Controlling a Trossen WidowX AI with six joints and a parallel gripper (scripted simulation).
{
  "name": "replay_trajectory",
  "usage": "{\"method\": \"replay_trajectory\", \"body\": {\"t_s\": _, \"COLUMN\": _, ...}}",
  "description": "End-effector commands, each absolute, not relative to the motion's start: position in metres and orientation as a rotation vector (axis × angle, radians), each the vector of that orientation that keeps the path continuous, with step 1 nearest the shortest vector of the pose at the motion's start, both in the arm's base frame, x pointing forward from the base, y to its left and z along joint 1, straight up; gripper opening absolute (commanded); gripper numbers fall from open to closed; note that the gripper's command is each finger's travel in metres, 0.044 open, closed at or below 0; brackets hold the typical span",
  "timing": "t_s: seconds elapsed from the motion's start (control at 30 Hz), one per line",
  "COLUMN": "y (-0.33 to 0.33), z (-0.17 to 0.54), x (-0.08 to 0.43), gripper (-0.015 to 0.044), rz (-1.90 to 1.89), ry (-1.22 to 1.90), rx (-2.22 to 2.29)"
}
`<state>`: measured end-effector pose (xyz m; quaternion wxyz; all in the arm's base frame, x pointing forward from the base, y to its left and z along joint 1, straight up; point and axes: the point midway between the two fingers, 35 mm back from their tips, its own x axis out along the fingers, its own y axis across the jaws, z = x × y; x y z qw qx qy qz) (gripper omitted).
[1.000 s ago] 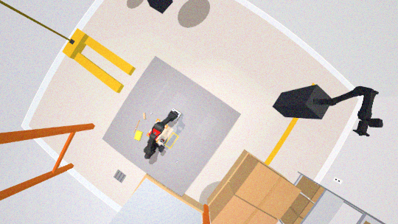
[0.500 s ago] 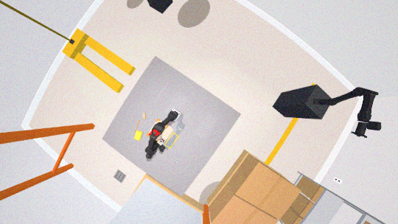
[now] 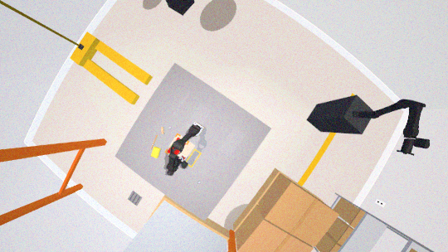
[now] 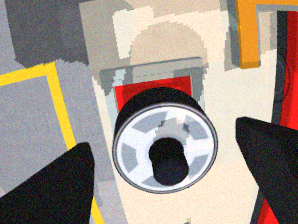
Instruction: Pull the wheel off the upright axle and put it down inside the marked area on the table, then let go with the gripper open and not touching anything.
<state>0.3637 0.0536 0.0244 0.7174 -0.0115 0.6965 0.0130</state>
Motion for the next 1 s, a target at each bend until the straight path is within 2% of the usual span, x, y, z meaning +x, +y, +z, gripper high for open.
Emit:
{"method": "replay_trajectory", "body": {"t_s": 0.0, "y": 0.0536, "z": 0.0246, "x": 0.3636, "gripper": 0.0247, "rz": 0.029, "ry": 1.541, "rx": -0.025}}
{"method": "replay_trajectory", "body": {"t_s": 0.07, "y": 0.0536, "z": 0.0246, "x": 0.3636, "gripper": 0.0195, "rz": 0.029, "ry": 1.541, "rx": -0.025}}
{"method": "replay_trajectory", "body": {"t_s": 0.33, "y": 0.0536, "z": 0.0246, "x": 0.3636, "gripper": 0.0142, "rz": 0.029, "ry": 1.541, "rx": -0.025}}
{"method": "replay_trajectory", "body": {"t_s": 0.5, "y": 0.0536, "z": 0.0254, "x": 0.3636, "gripper": 0.0010, "rz": 0.029, "ry": 1.541, "rx": -0.025}}
{"method": "replay_trajectory", "body": {"t_s": 0.53, "y": 0.0536, "z": 0.0257, "x": 0.3636, "gripper": 0.0000, "rz": 0.029, "ry": 1.541, "rx": -0.025}}
{"method": "replay_trajectory", "body": {"t_s": 0.97, "y": 0.0537, "z": 0.0300, "x": 0.3638, "gripper": 0.0000, "rz": 0.029, "ry": 1.542, "rx": -0.025}}
